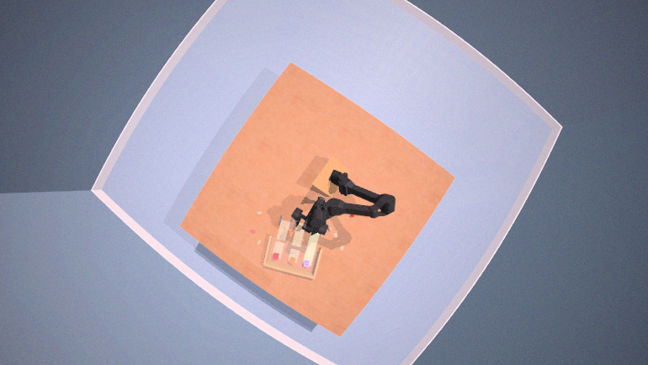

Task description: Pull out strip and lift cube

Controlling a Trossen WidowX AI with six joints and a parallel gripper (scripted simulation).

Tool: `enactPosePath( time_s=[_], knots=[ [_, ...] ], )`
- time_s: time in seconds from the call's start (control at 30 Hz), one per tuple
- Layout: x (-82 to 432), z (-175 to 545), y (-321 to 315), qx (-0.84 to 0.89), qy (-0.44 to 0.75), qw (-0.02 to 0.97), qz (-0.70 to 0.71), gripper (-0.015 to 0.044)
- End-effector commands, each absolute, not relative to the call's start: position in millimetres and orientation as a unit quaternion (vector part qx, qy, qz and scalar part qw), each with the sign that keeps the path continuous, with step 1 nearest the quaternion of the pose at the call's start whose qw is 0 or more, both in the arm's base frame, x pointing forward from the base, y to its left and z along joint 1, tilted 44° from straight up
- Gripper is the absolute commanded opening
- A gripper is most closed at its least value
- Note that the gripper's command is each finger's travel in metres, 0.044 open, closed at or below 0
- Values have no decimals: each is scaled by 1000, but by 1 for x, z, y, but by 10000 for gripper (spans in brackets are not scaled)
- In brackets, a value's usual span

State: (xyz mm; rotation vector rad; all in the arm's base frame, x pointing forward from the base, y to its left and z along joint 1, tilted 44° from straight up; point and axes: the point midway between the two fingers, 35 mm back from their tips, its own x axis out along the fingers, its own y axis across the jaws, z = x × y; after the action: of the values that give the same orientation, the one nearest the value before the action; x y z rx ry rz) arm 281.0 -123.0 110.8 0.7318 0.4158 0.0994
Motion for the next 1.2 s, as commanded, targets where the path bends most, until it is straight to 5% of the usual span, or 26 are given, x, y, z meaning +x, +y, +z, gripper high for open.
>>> enactPosePath(
  time_s=[0.0,0.4,0.9,1.17],
  knots=[
    [283,105,-120,364,215,904,60,400],
    [283,105,-120,364,215,904,60,400],
    [347,84,-28,249,505,791,239,6],
    [355,82,0,200,571,738,300,0]
  ],
)
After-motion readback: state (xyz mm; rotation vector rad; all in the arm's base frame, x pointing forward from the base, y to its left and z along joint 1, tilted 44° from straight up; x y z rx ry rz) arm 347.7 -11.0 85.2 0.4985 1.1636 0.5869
